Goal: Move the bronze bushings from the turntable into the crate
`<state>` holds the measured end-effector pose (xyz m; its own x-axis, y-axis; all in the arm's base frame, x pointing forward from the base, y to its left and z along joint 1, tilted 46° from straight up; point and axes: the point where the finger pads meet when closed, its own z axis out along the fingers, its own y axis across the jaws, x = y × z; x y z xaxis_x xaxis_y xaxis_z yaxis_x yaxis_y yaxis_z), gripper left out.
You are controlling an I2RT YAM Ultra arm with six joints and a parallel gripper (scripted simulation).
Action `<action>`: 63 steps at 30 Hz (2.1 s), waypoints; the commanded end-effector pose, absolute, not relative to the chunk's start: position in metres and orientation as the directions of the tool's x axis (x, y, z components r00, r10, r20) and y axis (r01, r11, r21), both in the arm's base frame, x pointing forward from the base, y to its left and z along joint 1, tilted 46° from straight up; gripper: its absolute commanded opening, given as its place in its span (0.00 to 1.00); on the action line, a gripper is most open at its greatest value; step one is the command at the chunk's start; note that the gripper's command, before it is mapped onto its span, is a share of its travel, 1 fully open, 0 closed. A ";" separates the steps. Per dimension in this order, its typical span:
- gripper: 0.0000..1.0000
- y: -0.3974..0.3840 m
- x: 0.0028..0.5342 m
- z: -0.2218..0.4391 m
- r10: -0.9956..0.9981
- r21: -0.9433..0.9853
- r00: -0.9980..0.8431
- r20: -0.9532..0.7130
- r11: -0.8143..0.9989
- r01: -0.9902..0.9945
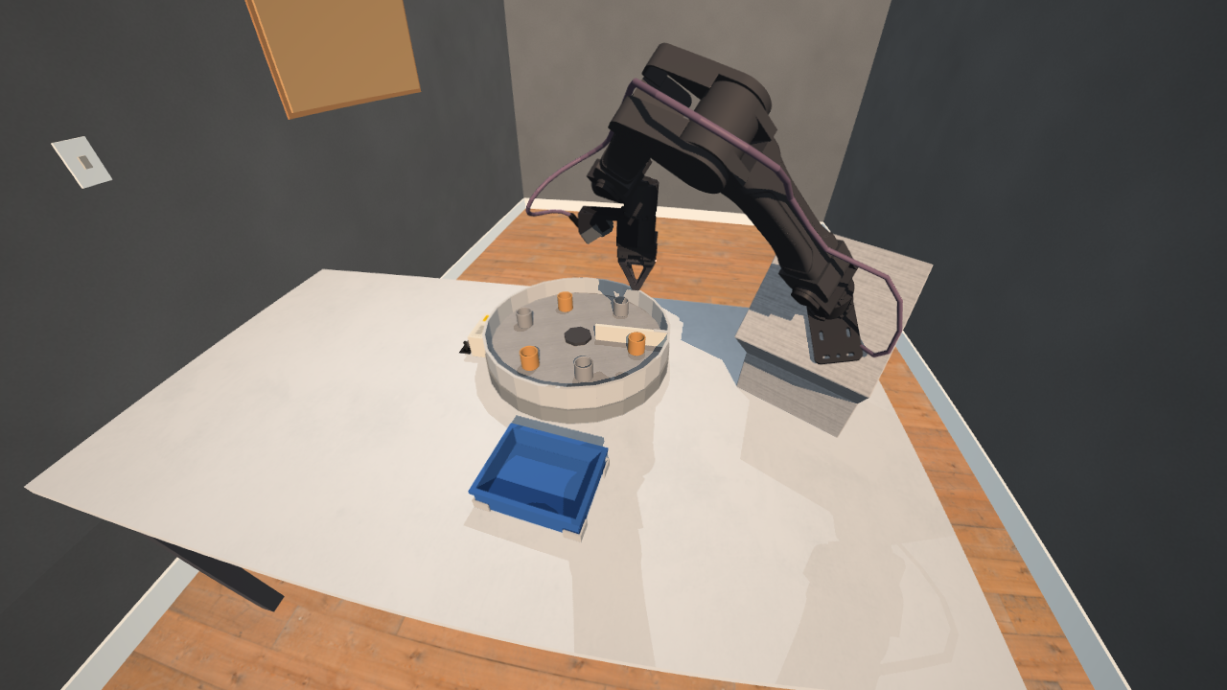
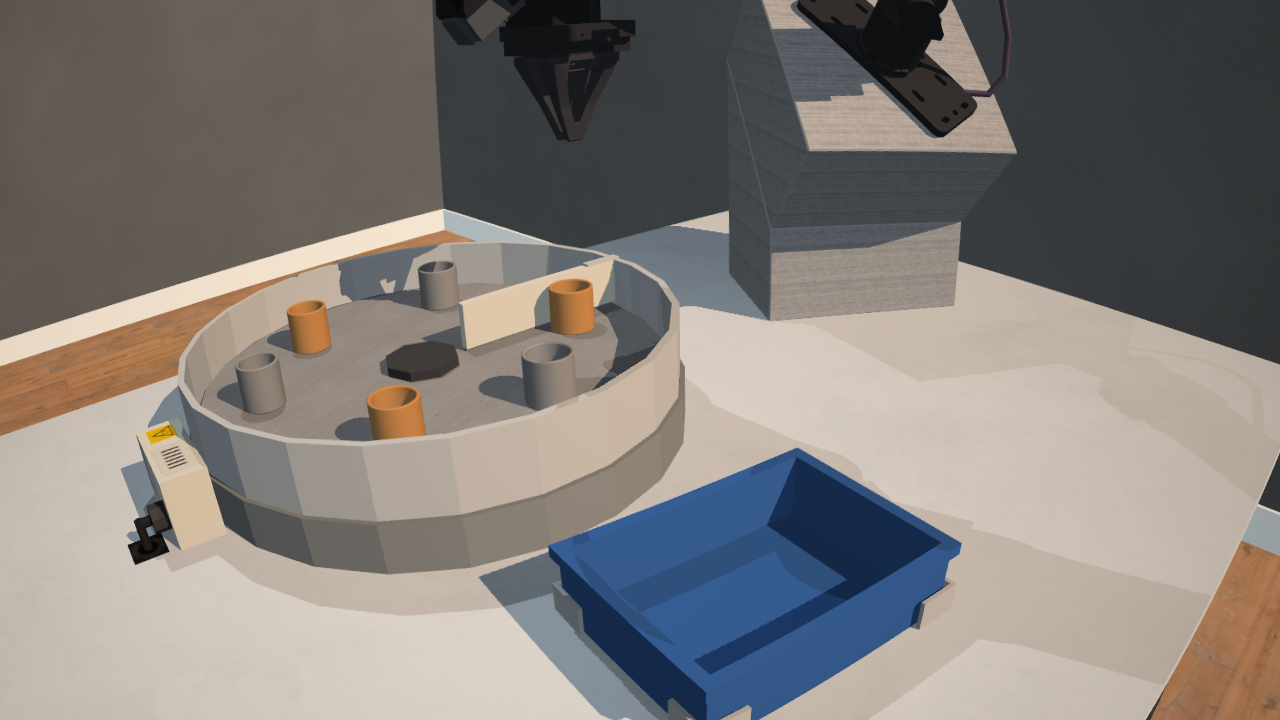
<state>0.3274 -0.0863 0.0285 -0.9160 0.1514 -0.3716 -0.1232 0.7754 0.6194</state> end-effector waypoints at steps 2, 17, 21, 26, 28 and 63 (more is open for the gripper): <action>0.11 -0.099 0.330 0.032 0.167 0.613 -0.911 -0.377 0.782 -0.110; 0.11 -0.099 0.330 0.032 0.167 0.613 -0.911 -0.377 0.782 -0.110; 0.19 -0.099 0.330 0.032 0.167 0.613 -0.911 -0.377 0.782 -0.110; 0.19 -0.099 0.330 0.032 0.167 0.613 -0.911 -0.377 0.782 -0.110; 0.19 -0.099 0.330 0.032 0.167 0.613 -0.911 -0.377 0.782 -0.110; 0.19 -0.099 0.330 0.032 0.167 0.613 -0.911 -0.377 0.782 -0.110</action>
<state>0.3274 -0.0863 0.0285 -0.9160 0.1514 -0.3716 -0.1231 0.7754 0.6194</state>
